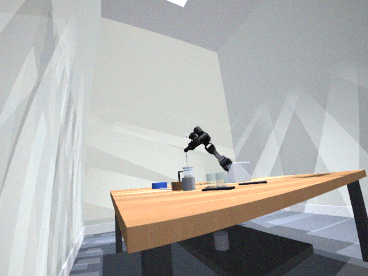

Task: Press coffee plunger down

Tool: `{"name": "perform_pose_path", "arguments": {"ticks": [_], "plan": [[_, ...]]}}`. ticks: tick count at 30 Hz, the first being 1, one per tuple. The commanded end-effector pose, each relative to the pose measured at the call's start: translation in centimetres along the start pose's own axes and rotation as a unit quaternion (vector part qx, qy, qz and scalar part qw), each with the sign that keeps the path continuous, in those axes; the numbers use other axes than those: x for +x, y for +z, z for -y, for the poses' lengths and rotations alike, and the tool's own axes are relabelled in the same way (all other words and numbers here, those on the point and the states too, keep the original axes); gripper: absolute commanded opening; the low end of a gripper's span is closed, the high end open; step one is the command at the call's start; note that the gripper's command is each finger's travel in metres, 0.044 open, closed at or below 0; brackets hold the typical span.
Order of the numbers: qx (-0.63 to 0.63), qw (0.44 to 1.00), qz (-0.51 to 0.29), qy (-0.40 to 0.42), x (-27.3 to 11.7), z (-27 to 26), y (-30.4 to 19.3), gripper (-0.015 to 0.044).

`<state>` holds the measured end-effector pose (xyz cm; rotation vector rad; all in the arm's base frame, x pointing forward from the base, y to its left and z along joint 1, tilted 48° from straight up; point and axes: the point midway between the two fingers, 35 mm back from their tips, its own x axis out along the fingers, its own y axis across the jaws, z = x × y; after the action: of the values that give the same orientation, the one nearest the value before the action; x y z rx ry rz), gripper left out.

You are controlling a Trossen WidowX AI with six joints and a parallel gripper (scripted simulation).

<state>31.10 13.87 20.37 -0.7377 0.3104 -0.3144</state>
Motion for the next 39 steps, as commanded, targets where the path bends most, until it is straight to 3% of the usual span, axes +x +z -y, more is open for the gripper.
{"name": "perform_pose_path", "arguments": {"ticks": [1,39], "plan": [[-0.006,1.0,-0.009,0.003,0.8,-0.3,-1.3,0.0125],[-0.005,1.0,-0.008,0.003,4.4,-0.5,-6.4,0.0125]]}}
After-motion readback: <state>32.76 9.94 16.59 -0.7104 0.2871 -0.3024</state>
